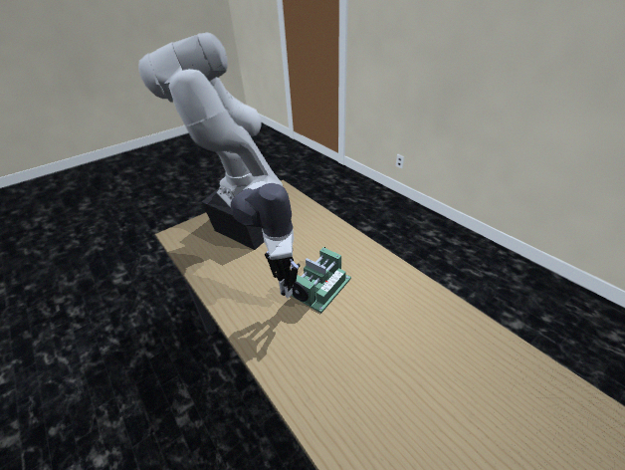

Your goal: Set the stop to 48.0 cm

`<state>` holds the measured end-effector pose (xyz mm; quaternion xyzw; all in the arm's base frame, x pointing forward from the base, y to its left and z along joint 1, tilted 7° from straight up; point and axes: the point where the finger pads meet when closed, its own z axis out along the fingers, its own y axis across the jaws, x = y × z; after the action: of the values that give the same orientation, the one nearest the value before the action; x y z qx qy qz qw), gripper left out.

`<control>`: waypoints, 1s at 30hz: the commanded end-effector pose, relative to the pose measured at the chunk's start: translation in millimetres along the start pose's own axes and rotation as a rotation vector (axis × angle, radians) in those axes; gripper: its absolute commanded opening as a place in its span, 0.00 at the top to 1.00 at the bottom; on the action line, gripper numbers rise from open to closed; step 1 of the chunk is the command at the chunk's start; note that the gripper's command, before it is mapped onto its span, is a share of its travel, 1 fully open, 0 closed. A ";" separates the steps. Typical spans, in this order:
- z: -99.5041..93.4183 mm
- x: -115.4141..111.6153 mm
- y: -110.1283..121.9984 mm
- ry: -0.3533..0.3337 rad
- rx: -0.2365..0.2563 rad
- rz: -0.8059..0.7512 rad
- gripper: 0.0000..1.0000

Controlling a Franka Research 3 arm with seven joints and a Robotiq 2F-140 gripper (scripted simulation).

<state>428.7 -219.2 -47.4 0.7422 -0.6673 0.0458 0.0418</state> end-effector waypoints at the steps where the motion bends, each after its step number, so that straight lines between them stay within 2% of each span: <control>1: 10.7 0.8 6.1 -0.001 0.003 0.011 0.96; 14: 31.4 0.8 5.1 -0.001 0.003 0.011 0.96; 30: 48.9 1.0 -14.7 -0.001 0.003 0.011 0.96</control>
<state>439.9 -224.0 -94.6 0.7418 -0.6678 0.0452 0.0400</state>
